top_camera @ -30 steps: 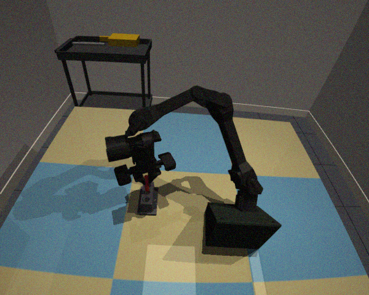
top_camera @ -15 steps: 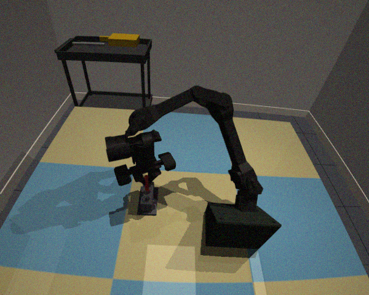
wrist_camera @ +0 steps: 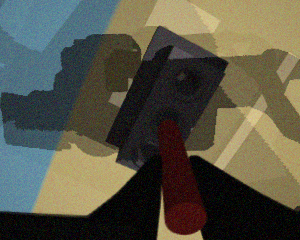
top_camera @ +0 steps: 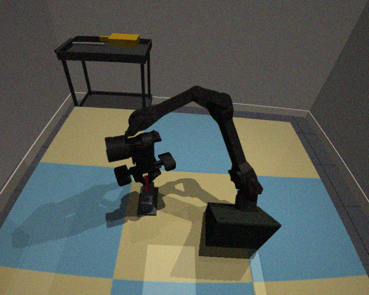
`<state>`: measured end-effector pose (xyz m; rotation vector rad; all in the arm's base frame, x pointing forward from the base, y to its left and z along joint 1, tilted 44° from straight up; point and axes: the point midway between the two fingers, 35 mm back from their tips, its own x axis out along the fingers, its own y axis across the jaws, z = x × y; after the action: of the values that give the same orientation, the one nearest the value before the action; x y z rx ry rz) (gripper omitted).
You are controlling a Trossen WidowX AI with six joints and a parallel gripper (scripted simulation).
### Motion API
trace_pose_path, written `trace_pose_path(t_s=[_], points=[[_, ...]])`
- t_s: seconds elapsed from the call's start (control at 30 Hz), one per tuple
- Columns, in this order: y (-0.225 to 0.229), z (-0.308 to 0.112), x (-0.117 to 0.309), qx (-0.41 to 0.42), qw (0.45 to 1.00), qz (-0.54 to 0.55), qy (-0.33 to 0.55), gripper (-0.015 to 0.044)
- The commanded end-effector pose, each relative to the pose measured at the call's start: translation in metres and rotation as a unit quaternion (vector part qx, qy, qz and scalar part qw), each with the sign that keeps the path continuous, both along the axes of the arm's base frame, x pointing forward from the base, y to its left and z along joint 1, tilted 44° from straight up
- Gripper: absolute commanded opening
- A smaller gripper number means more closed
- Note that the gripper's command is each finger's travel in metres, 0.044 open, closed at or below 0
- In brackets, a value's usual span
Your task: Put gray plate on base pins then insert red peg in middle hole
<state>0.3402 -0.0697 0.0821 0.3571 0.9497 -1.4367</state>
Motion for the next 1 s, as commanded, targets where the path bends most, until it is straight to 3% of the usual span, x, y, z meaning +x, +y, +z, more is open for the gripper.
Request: trace_pose_path(t_s=[0.0, 0.97], points=[[-0.001, 0.0, 0.0, -0.002, 1.0, 0.0, 0.0, 0.0], [-0.014, -0.011, -0.002, -0.003, 1.0, 0.0, 0.0, 0.0]])
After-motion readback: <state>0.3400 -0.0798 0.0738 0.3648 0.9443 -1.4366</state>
